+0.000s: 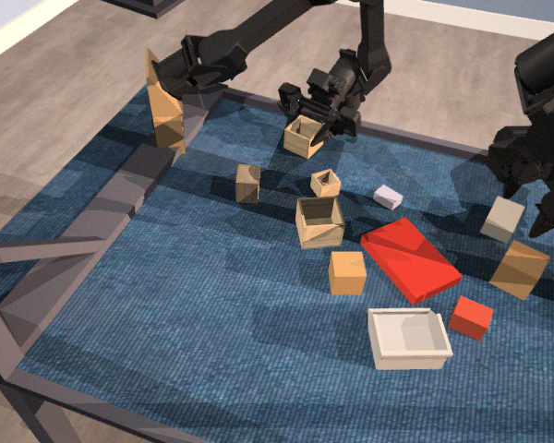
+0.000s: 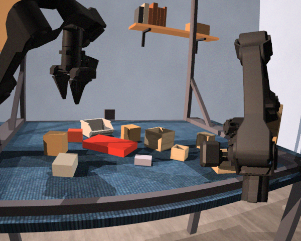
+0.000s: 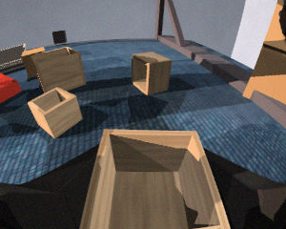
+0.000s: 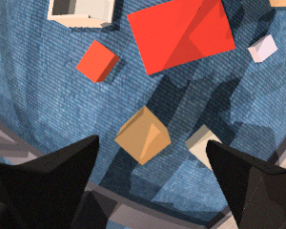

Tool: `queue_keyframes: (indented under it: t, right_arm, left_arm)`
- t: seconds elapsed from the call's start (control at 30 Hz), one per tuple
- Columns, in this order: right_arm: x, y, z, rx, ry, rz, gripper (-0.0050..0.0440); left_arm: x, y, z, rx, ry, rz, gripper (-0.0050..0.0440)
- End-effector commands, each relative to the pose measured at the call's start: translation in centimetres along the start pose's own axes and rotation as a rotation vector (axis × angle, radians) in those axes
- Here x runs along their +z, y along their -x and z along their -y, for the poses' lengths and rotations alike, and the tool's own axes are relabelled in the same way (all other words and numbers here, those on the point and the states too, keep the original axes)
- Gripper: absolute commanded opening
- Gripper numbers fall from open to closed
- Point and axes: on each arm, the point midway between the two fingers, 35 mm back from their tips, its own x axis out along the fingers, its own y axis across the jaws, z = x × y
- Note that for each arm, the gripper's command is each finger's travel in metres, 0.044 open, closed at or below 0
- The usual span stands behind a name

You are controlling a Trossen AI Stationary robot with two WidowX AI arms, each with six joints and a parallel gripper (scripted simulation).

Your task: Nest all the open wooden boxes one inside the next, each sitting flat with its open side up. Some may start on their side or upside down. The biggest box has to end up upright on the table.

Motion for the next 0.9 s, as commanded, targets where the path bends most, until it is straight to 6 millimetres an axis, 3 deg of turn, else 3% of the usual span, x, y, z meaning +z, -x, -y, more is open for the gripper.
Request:
queue_keyframes:
  t: [0.0,0.4,0.47,0.57,0.87]
  right_arm:
    - [0.14,0.08,0.11,0.0,-0.001,0.002,0.04]
    - [0.14,0.08,0.11,0.0,-0.001,0.002,0.04]
    - [0.14,0.08,0.11,0.0,-0.001,0.002,0.04]
    - [0.14,0.08,0.11,0.0,-0.001,0.002,0.04]
    - [0.14,0.08,0.11,0.0,-0.001,0.002,0.04]
  left_arm:
    - [0.06,0.27,-0.21,0.0,-0.014,0.004,0.0048]
    - [0.06,0.27,-0.21,0.0,-0.014,0.004,0.0336]
    - [0.06,0.27,-0.21,0.0,-0.014,0.004,0.0336]
    - [0.06,0.27,-0.21,0.0,-0.014,0.004,0.04]
    - [0.06,0.27,-0.21,0.0,-0.014,0.004,0.04]
